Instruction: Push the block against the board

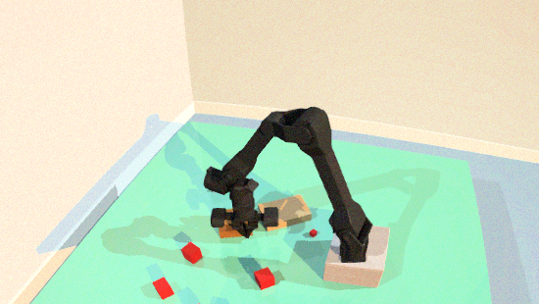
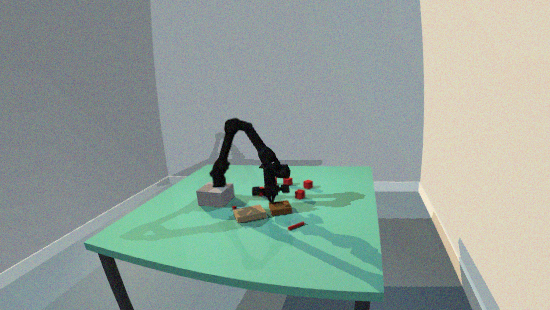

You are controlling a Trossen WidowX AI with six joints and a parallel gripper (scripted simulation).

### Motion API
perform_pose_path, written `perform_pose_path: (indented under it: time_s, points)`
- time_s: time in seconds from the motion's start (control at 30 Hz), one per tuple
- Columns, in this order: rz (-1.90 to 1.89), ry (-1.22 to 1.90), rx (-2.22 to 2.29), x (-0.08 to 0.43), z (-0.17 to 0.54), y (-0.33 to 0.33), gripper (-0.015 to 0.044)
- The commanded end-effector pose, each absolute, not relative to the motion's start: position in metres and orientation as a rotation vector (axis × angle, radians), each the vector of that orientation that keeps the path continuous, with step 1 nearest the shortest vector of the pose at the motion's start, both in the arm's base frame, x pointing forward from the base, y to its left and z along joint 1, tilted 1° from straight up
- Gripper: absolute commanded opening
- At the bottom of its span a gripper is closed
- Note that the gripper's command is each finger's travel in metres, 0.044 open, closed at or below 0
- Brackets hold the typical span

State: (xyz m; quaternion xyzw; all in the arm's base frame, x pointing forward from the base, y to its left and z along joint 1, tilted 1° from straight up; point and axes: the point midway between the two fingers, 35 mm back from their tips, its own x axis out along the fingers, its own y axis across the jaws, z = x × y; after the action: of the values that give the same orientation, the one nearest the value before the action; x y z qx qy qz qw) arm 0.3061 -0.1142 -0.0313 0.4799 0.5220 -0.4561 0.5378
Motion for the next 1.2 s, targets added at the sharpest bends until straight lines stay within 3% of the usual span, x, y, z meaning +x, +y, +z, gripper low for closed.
perform_pose_path:
  time_s: [0.0,1.17]
  points:
    - [-1.090,1.232,1.140,0.309,-0.031,-0.121,0.0000]
    - [-1.089,1.234,1.141,0.308,-0.031,-0.097,0.0000]
